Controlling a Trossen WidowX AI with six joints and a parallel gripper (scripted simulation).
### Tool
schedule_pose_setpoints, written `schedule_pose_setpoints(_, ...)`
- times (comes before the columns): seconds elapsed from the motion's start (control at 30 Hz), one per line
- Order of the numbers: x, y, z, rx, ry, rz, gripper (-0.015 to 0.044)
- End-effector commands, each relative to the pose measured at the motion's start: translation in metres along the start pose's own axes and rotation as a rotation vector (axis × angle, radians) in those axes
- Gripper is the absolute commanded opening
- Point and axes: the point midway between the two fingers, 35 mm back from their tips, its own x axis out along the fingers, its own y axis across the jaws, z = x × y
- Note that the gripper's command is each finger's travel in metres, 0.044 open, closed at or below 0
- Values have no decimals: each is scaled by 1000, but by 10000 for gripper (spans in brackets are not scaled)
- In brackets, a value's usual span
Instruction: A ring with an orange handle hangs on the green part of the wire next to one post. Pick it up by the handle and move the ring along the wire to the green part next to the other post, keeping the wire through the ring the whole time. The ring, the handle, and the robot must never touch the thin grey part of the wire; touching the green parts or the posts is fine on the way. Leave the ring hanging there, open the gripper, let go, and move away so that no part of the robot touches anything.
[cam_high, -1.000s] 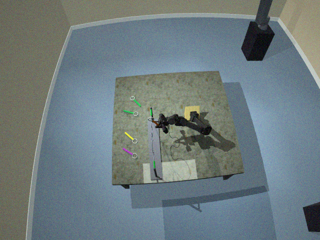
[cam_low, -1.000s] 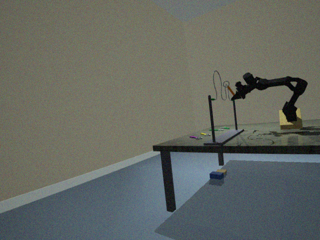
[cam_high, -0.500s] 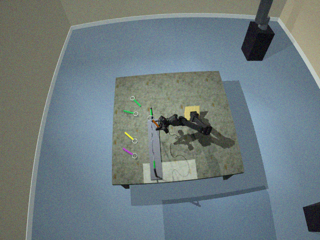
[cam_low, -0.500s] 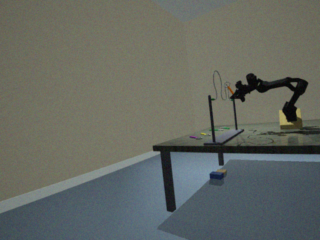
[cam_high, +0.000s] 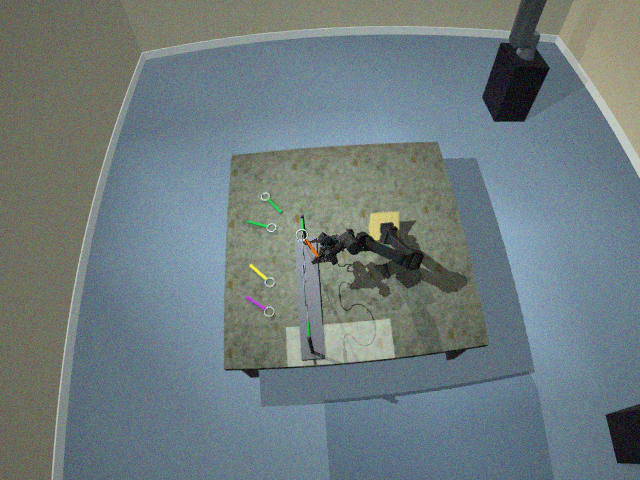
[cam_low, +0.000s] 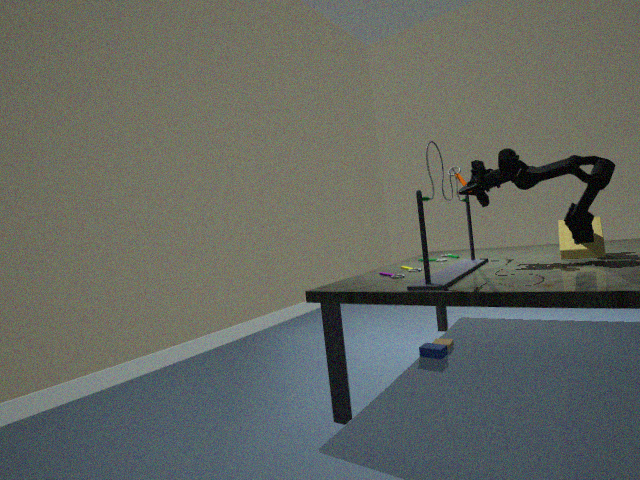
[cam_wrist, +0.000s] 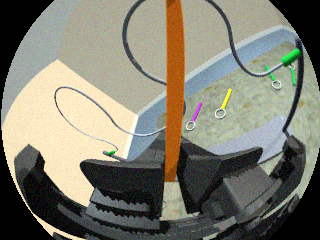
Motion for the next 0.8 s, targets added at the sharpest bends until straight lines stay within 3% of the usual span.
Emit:
schedule_pose_setpoints(0.0,1,0,0,59,-8,23,-150)
schedule_pose_setpoints(0.77,1,26,6,404,-54,218,-150)
